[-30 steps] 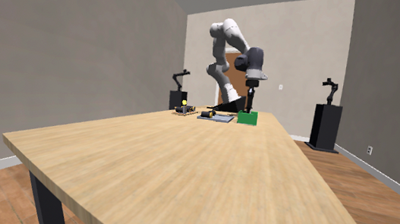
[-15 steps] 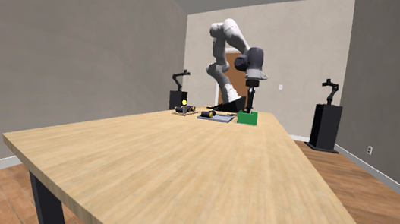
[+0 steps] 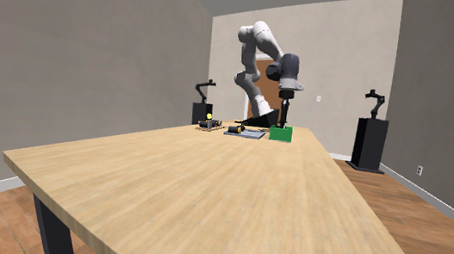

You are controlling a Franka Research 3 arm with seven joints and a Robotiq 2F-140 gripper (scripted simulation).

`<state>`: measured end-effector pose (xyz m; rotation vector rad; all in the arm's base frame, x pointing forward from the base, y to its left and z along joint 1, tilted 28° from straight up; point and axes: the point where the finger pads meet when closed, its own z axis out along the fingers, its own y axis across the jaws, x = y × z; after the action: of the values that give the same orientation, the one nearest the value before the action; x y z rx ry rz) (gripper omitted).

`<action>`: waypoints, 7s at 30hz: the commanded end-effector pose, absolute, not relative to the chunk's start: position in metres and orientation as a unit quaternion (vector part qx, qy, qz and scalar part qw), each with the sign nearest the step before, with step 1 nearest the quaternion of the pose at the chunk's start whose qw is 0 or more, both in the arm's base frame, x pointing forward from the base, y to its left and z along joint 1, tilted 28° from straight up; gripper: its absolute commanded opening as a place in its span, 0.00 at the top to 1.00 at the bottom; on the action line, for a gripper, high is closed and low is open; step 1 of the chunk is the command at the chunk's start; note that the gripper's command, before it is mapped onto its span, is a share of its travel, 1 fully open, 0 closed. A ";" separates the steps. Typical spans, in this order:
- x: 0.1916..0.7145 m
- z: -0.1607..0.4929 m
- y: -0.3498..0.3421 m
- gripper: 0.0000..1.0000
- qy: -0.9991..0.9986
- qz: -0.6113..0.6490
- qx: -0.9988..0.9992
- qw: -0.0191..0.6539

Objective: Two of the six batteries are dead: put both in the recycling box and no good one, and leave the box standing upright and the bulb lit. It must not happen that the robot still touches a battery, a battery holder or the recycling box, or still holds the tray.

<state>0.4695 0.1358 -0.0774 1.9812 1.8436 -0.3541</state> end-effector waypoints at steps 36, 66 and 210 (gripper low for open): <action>0.463 -0.002 0.176 0.71 0.663 -0.125 0.710 0.204; 0.453 0.068 0.104 0.71 0.663 -0.125 0.710 0.204; 0.451 0.066 -0.049 0.71 -0.084 0.068 0.967 0.229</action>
<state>0.4492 -0.0481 0.0656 2.6610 -0.2236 0.1833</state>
